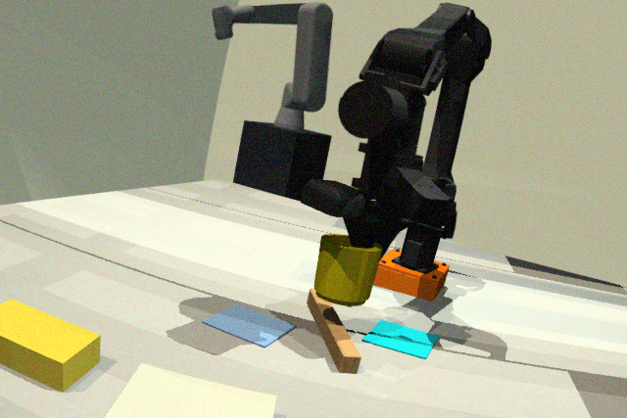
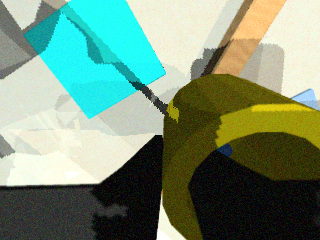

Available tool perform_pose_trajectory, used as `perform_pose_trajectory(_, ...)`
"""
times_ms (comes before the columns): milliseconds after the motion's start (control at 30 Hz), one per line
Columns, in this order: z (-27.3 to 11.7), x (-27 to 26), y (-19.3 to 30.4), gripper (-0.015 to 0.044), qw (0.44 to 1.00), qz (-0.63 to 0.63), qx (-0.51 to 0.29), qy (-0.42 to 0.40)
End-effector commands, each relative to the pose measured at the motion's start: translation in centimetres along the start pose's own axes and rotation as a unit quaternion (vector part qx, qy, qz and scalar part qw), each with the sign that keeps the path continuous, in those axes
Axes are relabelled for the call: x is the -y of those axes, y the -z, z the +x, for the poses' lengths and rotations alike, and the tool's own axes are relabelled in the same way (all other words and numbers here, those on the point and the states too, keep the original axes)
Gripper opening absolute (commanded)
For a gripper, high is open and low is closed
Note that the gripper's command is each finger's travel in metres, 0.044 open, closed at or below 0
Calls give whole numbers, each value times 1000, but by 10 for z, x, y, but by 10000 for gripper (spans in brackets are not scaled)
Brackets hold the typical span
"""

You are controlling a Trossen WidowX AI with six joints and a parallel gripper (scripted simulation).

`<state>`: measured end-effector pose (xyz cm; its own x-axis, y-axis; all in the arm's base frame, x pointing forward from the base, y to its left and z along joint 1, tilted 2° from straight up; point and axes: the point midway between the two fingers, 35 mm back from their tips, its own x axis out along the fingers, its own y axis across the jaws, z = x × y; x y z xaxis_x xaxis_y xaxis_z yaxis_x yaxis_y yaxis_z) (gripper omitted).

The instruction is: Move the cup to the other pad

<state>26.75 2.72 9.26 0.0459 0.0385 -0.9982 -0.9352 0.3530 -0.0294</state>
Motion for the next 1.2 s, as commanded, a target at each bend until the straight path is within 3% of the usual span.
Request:
perform_pose_trajectory(0,0,-9,-4,0,1000,2,-1,0)
perform_pose_trajectory(1167,-1,-72,-34,0,1000,2,1,-2)
